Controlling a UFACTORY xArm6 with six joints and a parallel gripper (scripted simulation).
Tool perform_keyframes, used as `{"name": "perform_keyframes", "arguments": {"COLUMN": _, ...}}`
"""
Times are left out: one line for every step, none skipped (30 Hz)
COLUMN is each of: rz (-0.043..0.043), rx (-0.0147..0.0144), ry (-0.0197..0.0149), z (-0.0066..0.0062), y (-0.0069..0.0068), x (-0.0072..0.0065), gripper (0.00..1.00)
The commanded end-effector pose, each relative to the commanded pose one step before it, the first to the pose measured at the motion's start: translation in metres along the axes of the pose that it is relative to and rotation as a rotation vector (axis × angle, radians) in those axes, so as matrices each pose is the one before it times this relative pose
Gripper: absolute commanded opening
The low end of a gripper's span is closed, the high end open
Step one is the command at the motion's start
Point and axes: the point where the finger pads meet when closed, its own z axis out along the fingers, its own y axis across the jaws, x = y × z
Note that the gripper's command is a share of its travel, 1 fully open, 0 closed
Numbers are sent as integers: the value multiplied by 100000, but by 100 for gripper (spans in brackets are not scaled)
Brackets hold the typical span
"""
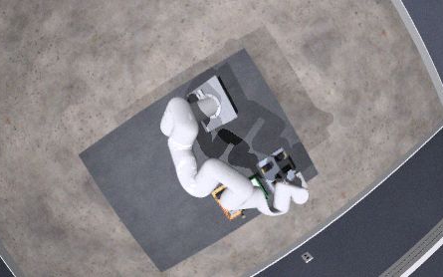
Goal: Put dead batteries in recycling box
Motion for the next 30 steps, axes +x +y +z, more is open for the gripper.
{"name": "perform_keyframes", "arguments": {"rz": 328, "rx": -759, "ry": 222, "z": -5076, "y": 214, "x": -72, "gripper": 28}}
{"name": "perform_keyframes", "arguments": {"rz": 0, "rx": 0, "ry": 0, "z": -60, "y": 0, "x": 0, "gripper": 28}}
{"name": "perform_keyframes", "arguments": {"rz": 0, "rx": 0, "ry": 0, "z": 0, "y": 0, "x": 0, "gripper": 28}}
{"name": "perform_keyframes", "arguments": {"rz": 0, "rx": 0, "ry": 0, "z": 0, "y": 0, "x": 0, "gripper": 28}}
{"name": "perform_keyframes", "arguments": {"rz": -1, "rx": 0, "ry": 0, "z": 0, "y": 0, "x": 0, "gripper": 28}}
{"name": "perform_keyframes", "arguments": {"rz": -8, "rx": 0, "ry": 0, "z": 0, "y": 0, "x": 0, "gripper": 28}}
{"name": "perform_keyframes", "arguments": {"rz": 0, "rx": 0, "ry": 0, "z": 0, "y": 0, "x": 0, "gripper": 28}}
{"name": "perform_keyframes", "arguments": {"rz": 0, "rx": 0, "ry": 0, "z": 0, "y": 0, "x": 0, "gripper": 28}}
{"name": "perform_keyframes", "arguments": {"rz": -21, "rx": 0, "ry": 0, "z": 0, "y": 0, "x": 0, "gripper": 28}}
{"name": "perform_keyframes", "arguments": {"rz": -41, "rx": 0, "ry": 0, "z": 0, "y": 0, "x": 0, "gripper": 28}}
{"name": "perform_keyframes", "arguments": {"rz": -67, "rx": 0, "ry": 0, "z": 0, "y": 0, "x": 0, "gripper": 28}}
{"name": "perform_keyframes", "arguments": {"rz": -98, "rx": 0, "ry": 0, "z": 0, "y": 0, "x": 0, "gripper": 28}}
{"name": "perform_keyframes", "arguments": {"rz": -135, "rx": 0, "ry": 0, "z": 0, "y": 0, "x": 0, "gripper": 28}}
{"name": "perform_keyframes", "arguments": {"rz": -177, "rx": 0, "ry": 0, "z": 0, "y": 0, "x": 0, "gripper": 28}}
{"name": "perform_keyframes", "arguments": {"rz": -224, "rx": 0, "ry": 0, "z": 0, "y": 0, "x": 0, "gripper": 28}}
{"name": "perform_keyframes", "arguments": {"rz": -275, "rx": 0, "ry": 0, "z": 0, "y": 0, "x": 0, "gripper": 28}}
{"name": "perform_keyframes", "arguments": {"rz": -331, "rx": 0, "ry": 0, "z": 0, "y": 0, "x": 0, "gripper": 28}}
{"name": "perform_keyframes", "arguments": {"rz": -391, "rx": 0, "ry": 0, "z": 0, "y": 0, "x": 0, "gripper": 28}}
{"name": "perform_keyframes", "arguments": {"rz": -454, "rx": 0, "ry": 0, "z": 0, "y": 0, "x": 0, "gripper": 28}}
{"name": "perform_keyframes", "arguments": {"rz": -521, "rx": 0, "ry": 0, "z": 0, "y": 0, "x": 0, "gripper": 28}}
{"name": "perform_keyframes", "arguments": {"rz": -592, "rx": 0, "ry": 0, "z": 0, "y": 0, "x": 0, "gripper": 28}}
{"name": "perform_keyframes", "arguments": {"rz": -666, "rx": 0, "ry": 0, "z": 0, "y": 0, "x": 0, "gripper": 28}}
{"name": "perform_keyframes", "arguments": {"rz": -742, "rx": 0, "ry": 0, "z": 0, "y": 0, "x": 0, "gripper": 28}}
{"name": "perform_keyframes", "arguments": {"rz": 0, "rx": 0, "ry": 0, "z": 0, "y": 0, "x": 0, "gripper": 28}}
{"name": "perform_keyframes", "arguments": {"rz": 0, "rx": 0, "ry": 0, "z": 0, "y": 0, "x": 0, "gripper": 28}}
{"name": "perform_keyframes", "arguments": {"rz": -821, "rx": 0, "ry": 0, "z": 0, "y": 0, "x": 0, "gripper": 28}}
{"name": "perform_keyframes", "arguments": {"rz": -903, "rx": 0, "ry": 0, "z": 0, "y": 0, "x": 0, "gripper": 28}}
{"name": "perform_keyframes", "arguments": {"rz": -986, "rx": 0, "ry": 0, "z": 0, "y": 0, "x": 0, "gripper": 28}}
{"name": "perform_keyframes", "arguments": {"rz": -1072, "rx": 0, "ry": 0, "z": 0, "y": 0, "x": 0, "gripper": 28}}
{"name": "perform_keyframes", "arguments": {"rz": -1159, "rx": 0, "ry": 0, "z": 0, "y": 0, "x": 0, "gripper": 28}}
